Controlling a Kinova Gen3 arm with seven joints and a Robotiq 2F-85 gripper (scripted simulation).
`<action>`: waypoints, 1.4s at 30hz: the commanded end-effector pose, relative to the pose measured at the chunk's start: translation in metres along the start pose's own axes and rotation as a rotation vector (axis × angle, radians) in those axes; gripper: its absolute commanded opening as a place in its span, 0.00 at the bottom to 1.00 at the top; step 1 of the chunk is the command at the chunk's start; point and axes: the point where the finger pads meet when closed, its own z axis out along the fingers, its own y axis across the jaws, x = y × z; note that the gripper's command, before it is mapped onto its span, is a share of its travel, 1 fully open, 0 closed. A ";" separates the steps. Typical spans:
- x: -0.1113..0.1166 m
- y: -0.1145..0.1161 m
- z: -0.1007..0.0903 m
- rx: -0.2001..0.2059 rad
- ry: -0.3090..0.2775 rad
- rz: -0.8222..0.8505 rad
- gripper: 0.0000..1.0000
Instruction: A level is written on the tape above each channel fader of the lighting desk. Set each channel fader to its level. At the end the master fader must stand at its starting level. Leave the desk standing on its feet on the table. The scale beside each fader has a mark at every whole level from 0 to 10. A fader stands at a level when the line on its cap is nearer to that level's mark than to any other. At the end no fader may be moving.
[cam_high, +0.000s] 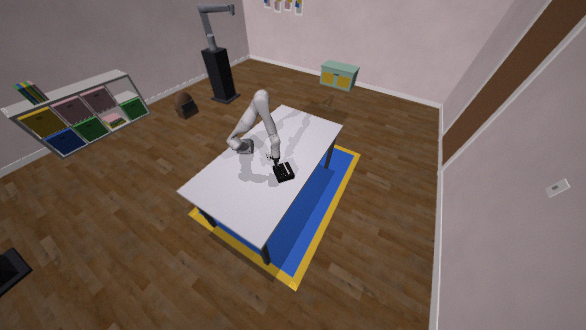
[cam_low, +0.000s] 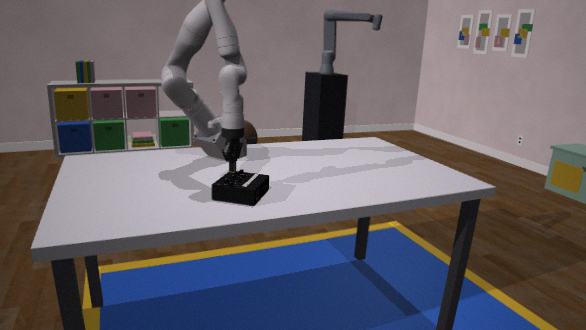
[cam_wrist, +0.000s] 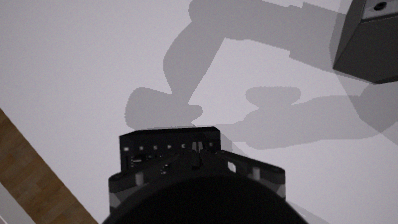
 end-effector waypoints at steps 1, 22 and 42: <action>0.001 0.001 0.001 -0.001 0.000 -0.017 0.00; -0.001 0.002 0.001 -0.001 0.000 -0.017 0.00; -0.009 0.002 0.001 -0.001 0.000 -0.017 0.00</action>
